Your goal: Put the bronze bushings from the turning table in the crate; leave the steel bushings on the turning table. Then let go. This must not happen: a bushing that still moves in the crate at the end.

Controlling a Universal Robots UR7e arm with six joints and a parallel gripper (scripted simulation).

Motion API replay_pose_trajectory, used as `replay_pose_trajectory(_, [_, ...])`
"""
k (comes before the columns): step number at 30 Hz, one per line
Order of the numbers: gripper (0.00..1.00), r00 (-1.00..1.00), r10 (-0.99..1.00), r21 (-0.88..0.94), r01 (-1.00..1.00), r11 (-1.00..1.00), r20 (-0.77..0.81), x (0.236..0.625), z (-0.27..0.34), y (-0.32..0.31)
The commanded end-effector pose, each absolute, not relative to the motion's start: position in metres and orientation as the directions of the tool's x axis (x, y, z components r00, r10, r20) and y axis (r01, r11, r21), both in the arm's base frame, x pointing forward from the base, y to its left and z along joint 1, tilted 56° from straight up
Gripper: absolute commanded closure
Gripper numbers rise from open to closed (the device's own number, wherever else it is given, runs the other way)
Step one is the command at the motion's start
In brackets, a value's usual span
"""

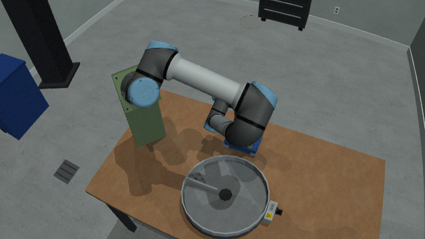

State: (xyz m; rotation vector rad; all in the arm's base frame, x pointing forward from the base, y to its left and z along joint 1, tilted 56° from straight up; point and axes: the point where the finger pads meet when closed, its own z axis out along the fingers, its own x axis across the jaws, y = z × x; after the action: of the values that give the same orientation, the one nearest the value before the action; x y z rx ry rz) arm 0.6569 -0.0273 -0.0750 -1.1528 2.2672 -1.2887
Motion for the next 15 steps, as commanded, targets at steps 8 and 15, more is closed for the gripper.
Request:
replay_pose_trajectory(8, [0.58,-0.638,-0.759,-0.82,-0.5,0.28,0.13,0.657,-0.0745,-0.0267])
replay_pose_trajectory(15, [0.58,-0.638,-0.759,-0.82,-0.5,0.28,0.13,0.6544,-0.0719,-0.024])
